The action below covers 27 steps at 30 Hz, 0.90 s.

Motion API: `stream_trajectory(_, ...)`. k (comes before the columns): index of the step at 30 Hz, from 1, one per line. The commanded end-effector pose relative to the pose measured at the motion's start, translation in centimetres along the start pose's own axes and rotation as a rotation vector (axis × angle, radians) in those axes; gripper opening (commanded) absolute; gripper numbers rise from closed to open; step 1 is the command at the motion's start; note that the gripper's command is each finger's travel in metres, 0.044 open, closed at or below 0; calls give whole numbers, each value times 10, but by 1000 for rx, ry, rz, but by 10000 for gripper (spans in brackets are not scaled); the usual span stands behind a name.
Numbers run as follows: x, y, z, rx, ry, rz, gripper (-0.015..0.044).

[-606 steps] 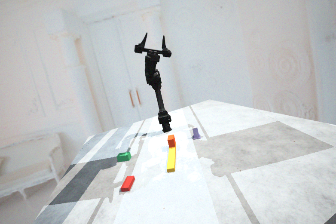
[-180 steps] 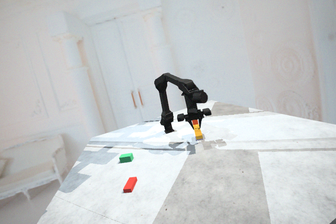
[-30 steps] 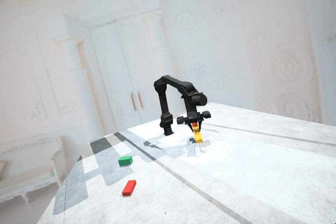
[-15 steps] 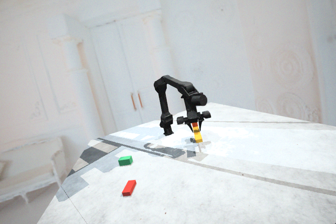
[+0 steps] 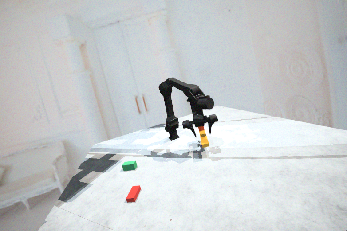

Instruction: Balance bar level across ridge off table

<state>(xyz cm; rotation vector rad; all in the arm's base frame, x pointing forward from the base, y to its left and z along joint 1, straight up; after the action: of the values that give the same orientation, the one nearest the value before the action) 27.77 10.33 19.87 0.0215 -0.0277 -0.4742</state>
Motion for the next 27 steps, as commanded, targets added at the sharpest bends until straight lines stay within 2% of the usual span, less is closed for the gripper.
stream_trajectory(1,0,0,0,-1,0,0,440)
stream_trajectory(4,1,1,7,-1,0,0,440)
stream_trajectory(13,0,1,98,0,0,0,440)
stream_trajectory(27,0,0,100,0,0,0,440)
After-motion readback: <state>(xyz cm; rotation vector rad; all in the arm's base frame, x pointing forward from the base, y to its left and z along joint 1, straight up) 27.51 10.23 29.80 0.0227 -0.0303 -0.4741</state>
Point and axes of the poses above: the point midway between the two fingers, 35 mm back from their tips, its own z axis back along the fingers, its own y axis across the jaws, x = y × z, the point moved 9 cm from there along z, back along the fingers, and after that the axes turned 6 degrees about -z, right-handed, at the moved point
